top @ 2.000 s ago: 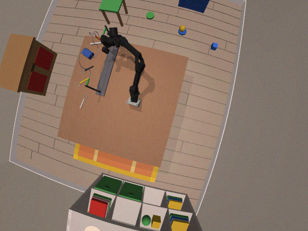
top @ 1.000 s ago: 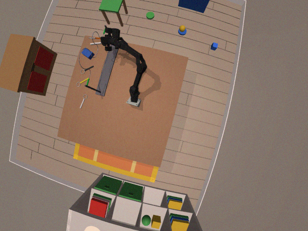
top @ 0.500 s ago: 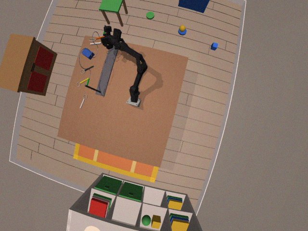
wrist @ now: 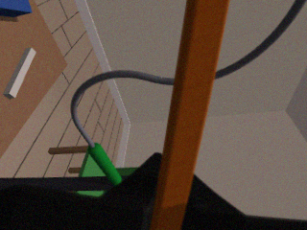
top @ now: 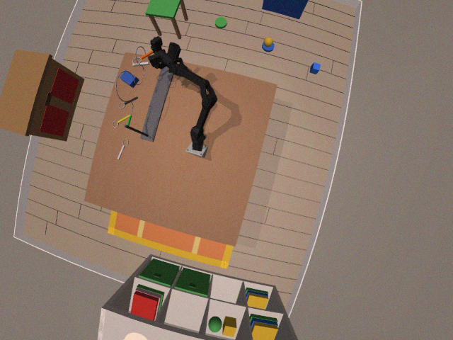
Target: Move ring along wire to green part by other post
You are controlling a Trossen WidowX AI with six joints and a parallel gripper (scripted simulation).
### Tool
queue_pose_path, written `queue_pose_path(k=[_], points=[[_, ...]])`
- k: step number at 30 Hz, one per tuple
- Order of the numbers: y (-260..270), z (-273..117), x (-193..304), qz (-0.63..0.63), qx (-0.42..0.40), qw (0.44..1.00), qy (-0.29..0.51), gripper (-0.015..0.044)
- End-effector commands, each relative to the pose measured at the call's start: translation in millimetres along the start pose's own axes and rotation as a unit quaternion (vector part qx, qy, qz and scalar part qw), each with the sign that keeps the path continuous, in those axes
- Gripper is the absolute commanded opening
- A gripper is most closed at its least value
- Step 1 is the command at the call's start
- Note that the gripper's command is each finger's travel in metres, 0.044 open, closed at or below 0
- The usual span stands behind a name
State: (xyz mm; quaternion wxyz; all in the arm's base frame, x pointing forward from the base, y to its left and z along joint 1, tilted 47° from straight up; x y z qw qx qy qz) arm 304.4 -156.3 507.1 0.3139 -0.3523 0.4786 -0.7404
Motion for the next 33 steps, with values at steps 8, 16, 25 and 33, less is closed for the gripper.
queue_pose_path(k=[8,16,25,33], points=[[-5.0,0.3,-2.9,-0.095,0.048,0.994,-0.023,-0.015],[-9.5,0.3,-4.7,-0.158,0.082,0.983,-0.036,-0.015],[-12.0,0.4,-5.4,-0.218,0.114,0.968,-0.049,-0.015],[-9.9,1.6,-2.1,-0.236,0.125,0.962,-0.053,-0.015]])
Point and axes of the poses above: the point midway between the two fingers, 35 mm back from their tips, its own z axis out along the fingers, its own y axis across the jaws, x = y × z, the point moved 6 cm from there along -z, back along the fingers, and after that the axes turned 15 degrees about z, right-handed, at the moved point
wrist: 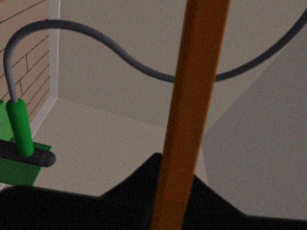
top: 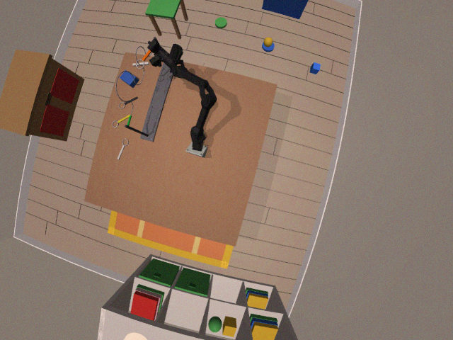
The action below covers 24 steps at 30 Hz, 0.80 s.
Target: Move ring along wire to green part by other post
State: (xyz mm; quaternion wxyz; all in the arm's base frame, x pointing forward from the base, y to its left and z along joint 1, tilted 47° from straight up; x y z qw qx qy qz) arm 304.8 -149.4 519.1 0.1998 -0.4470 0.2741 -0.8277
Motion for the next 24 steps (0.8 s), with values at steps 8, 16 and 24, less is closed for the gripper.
queue_pose_path(k=[8,16,24], points=[[15.1,-0.3,3.3,0.014,-0.008,1.0,0.001,-0.015],[33.1,-2.5,6.6,0.068,-0.035,0.997,0.013,-0.015],[53.1,-6.5,7.1,0.135,-0.069,0.988,0.027,-0.015]])
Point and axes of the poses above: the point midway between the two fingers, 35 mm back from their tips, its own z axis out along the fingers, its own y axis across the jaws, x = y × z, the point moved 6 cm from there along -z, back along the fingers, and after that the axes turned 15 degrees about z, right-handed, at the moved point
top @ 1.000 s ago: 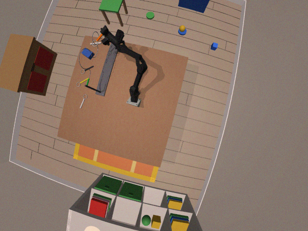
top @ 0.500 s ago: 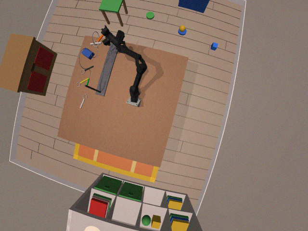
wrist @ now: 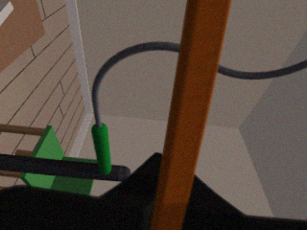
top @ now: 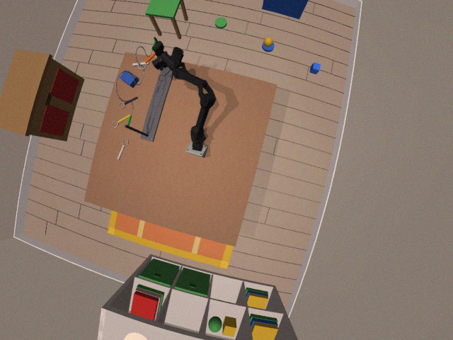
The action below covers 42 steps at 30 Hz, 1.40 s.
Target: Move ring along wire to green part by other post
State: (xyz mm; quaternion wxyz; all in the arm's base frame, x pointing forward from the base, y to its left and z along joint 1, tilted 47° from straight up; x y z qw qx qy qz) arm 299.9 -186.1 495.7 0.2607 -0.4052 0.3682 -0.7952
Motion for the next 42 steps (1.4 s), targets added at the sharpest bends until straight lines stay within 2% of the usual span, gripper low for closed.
queue_pose_path(k=[1,21,42], points=[[13.3,-1.2,1.1,0.034,-0.022,0.999,0.008,-0.015],[64.7,-13.7,-0.5,0.214,-0.114,0.969,0.049,-0.015],[117.6,-40.1,-28.6,0.423,-0.221,0.873,0.097,-0.015]])
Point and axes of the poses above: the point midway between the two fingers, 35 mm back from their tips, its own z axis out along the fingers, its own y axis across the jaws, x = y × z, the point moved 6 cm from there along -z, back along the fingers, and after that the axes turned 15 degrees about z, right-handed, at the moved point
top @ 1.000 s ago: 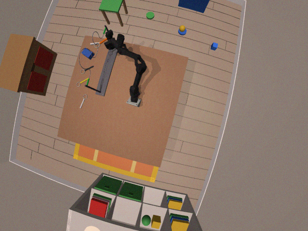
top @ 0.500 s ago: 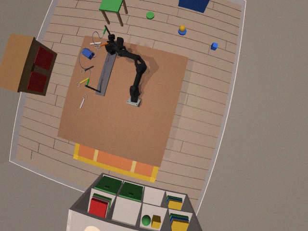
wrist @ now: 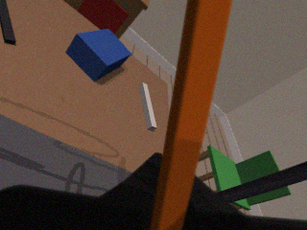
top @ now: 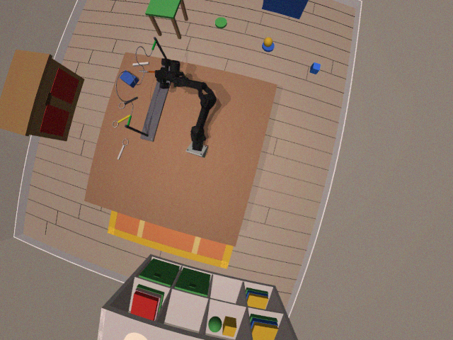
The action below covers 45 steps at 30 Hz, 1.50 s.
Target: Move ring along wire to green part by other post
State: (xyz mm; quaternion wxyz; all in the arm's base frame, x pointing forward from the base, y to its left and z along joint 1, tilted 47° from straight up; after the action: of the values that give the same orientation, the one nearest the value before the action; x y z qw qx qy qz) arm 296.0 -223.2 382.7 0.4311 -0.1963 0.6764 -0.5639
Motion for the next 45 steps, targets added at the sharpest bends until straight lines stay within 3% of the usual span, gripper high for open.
queue_pose_path(k=[1,24,45], points=[[12.7,-2.7,2.3,0.04,-0.021,0.999,0.011,-0.015],[71.1,-17.6,-1.3,0.222,-0.113,0.967,0.053,-0.015],[98.4,-27.9,-9.4,0.264,-0.131,0.953,0.062,-0.015]])
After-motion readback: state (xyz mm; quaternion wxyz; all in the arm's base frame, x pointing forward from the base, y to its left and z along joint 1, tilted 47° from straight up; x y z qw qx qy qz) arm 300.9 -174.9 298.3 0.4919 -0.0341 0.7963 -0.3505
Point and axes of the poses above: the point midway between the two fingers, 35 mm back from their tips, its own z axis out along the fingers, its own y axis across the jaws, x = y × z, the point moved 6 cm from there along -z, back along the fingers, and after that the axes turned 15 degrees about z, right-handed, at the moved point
